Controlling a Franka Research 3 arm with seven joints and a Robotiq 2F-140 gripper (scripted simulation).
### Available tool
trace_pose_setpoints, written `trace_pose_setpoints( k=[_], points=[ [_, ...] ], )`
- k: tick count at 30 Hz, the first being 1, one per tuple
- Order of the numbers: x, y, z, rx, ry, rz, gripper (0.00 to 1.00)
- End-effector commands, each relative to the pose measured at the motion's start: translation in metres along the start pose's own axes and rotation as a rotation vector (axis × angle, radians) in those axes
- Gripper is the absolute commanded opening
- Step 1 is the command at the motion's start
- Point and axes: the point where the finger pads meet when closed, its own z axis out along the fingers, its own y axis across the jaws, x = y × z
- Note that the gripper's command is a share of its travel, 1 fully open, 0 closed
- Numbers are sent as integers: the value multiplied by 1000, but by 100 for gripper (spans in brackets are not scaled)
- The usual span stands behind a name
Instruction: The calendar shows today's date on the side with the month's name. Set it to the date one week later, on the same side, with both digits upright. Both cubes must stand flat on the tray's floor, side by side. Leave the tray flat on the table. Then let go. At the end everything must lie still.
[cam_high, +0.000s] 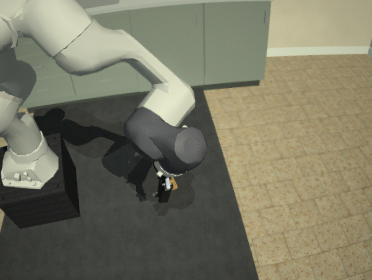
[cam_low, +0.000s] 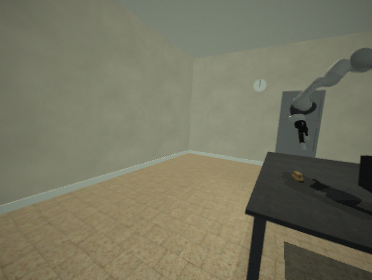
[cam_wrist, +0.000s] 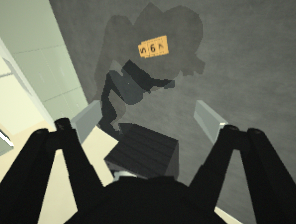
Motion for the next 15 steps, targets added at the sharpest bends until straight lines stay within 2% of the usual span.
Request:
trace_pose_setpoints(
  k=[1,4,6,7,15],
  points=[
    [3,14,8,-95,-12,-145,100],
    [3,17,13,-135,-35,-208,100],
    [3,17,13,-135,-35,-208,100],
    [3,19,18,-174,-57,-272,100],
    [8,24,30,-280,-120,-465,100]
  ],
)
